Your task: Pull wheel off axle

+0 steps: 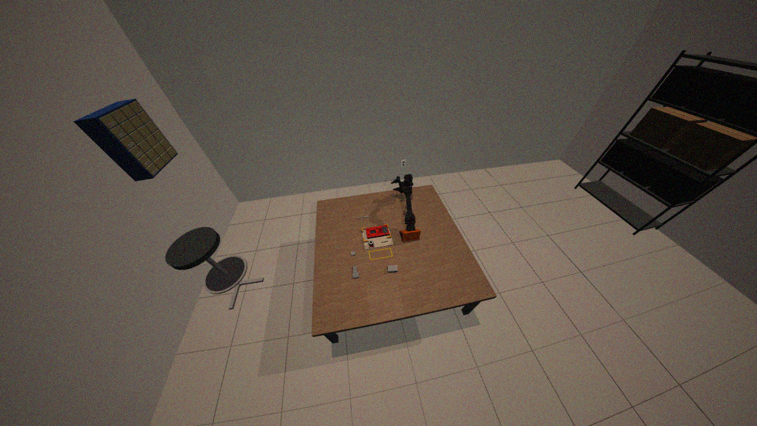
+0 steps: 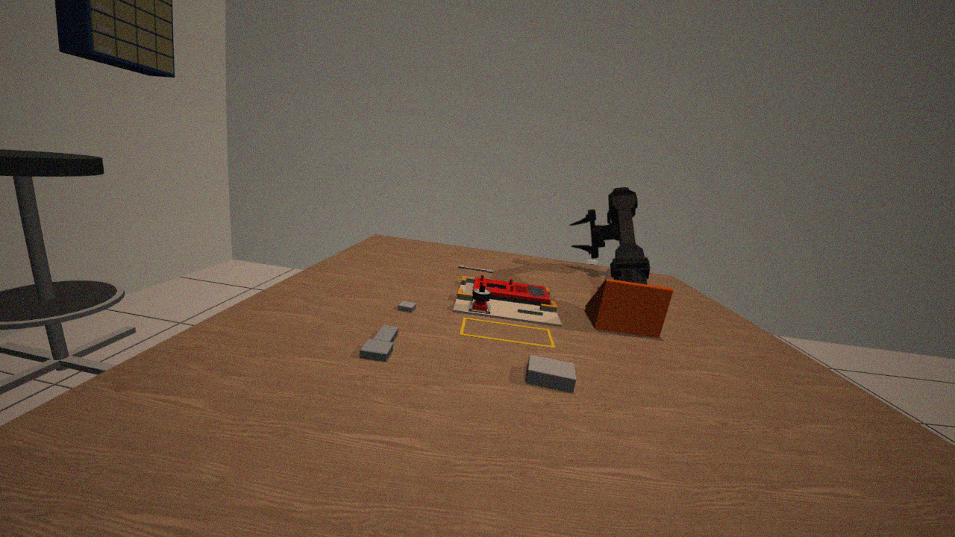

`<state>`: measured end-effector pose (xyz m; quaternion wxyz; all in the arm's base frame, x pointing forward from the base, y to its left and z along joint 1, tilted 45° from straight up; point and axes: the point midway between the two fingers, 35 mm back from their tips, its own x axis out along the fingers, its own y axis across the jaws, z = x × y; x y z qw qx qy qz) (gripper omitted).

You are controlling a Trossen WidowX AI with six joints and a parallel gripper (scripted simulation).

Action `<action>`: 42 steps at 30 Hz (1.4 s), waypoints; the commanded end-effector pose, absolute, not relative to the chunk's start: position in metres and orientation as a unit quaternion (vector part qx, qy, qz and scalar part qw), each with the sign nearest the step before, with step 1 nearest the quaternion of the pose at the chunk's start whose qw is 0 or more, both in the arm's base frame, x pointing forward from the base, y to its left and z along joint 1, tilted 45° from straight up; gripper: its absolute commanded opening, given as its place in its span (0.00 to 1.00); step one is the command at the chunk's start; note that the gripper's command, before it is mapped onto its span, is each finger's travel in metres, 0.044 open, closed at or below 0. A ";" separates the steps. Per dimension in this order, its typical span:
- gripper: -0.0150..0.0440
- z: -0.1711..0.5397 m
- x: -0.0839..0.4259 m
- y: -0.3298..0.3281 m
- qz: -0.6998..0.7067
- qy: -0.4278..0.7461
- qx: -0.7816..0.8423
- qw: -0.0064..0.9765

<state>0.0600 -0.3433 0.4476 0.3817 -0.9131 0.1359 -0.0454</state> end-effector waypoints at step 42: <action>0.76 0.140 0.394 -0.090 0.451 -0.466 -0.633 -0.423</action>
